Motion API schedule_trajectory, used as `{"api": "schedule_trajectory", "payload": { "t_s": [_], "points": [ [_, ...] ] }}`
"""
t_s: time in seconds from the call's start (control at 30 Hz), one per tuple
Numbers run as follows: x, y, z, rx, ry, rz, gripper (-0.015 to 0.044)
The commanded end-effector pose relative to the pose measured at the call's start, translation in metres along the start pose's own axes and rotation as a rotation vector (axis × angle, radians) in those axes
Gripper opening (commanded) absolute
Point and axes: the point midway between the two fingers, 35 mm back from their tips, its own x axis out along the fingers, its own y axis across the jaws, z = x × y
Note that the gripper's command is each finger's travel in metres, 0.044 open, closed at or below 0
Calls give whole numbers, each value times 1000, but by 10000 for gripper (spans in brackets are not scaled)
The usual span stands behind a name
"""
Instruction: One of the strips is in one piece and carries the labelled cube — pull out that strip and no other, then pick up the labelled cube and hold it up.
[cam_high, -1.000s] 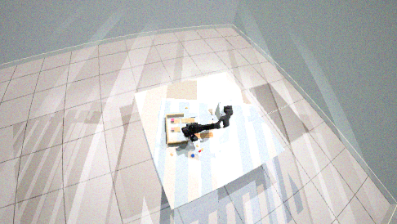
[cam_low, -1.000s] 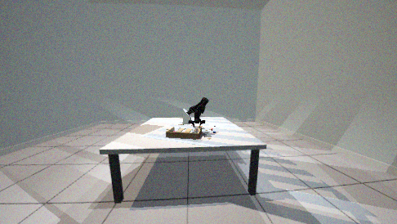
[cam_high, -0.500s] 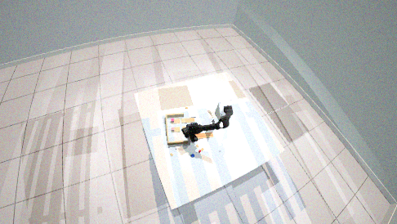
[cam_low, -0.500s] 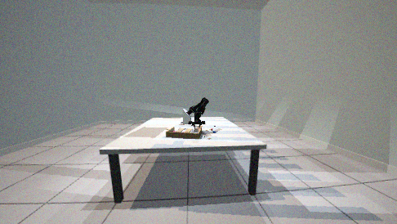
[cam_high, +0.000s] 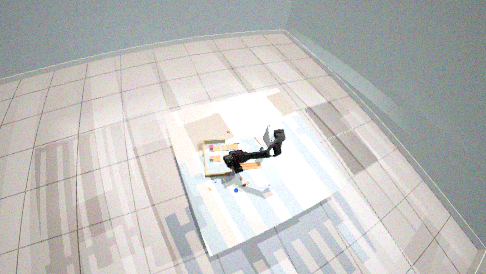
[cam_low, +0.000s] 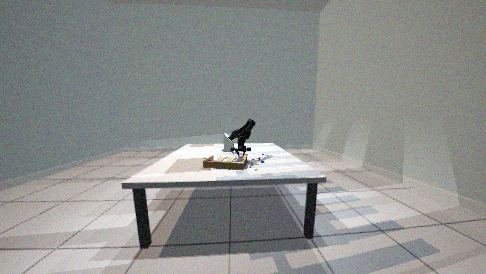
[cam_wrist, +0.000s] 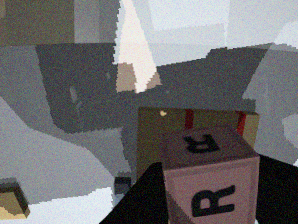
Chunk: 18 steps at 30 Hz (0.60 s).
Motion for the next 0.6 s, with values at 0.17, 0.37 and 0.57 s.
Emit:
{"api": "schedule_trajectory", "payload": {
  "t_s": [0.17,0.37,0.57],
  "points": [
    [-23,-12,-30,6,5,-4,0],
    [-36,-19,-50,8,7,-4,0],
    [-37,-21,-56,8,7,-4,0]
  ]
}}
